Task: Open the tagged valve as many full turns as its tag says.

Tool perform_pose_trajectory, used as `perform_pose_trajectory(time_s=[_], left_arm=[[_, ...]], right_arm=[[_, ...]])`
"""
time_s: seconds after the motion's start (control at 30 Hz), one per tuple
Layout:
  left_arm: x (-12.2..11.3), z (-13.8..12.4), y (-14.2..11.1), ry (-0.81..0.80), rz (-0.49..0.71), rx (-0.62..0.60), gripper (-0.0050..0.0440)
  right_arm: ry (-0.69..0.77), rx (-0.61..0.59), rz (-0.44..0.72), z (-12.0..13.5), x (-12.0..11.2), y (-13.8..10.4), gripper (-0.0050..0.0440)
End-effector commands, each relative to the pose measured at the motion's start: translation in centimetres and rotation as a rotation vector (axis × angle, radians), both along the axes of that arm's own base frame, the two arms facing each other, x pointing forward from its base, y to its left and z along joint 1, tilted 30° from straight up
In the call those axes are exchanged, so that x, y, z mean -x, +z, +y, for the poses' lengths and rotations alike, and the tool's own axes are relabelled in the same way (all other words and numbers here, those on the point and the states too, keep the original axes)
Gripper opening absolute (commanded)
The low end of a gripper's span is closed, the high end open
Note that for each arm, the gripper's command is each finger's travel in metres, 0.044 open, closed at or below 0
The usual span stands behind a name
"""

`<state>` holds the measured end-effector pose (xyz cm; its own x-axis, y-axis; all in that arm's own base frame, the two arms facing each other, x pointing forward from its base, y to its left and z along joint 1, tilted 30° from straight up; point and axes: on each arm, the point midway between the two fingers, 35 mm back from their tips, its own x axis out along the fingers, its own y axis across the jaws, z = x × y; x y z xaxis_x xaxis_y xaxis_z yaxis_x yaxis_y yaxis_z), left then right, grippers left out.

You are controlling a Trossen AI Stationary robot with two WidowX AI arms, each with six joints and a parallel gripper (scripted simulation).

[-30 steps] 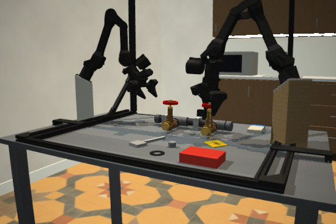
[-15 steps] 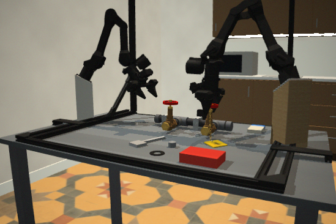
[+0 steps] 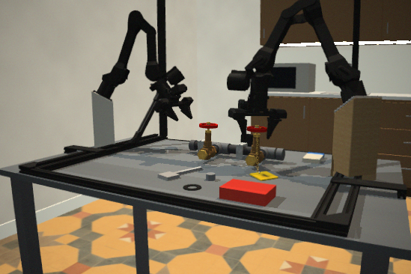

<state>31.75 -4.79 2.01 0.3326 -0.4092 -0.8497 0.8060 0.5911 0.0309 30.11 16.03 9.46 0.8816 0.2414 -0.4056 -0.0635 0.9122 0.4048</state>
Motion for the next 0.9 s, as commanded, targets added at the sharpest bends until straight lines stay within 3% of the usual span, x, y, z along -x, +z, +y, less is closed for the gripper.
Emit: perform_pose_trajectory(time_s=[0.0, 0.13, 0.37, 0.53, 0.87], left_arm=[[0.01, -0.03, -0.02, -0.1, -0.046, -0.038, 0.04], [0.01, -0.03, -0.02, -0.1, -0.046, -0.038, 0.04], [0.02, 0.0, -0.04, -0.08, -0.038, -0.031, 0.0232], [0.02, 0.0, -0.04, -0.08, -0.038, -0.031, 0.0232], [0.02, 0.0, -0.04, -0.08, -0.038, -0.031, 0.0]], right_arm=[[0.0, 0.0, 0.0, 0.0, 0.0, 0.0, 0.04], [0.0, 0.0, 0.0, 0.0, 0.0, 0.0, 0.04], [0.0, 0.0, 0.0, 0.0, 0.0, 0.0, 0.04], [0.0, 0.0, 0.0, 0.0, 0.0, 0.0, 0.04], [0.0, 0.0, 0.0, 0.0, 0.0, 0.0, 0.04]])
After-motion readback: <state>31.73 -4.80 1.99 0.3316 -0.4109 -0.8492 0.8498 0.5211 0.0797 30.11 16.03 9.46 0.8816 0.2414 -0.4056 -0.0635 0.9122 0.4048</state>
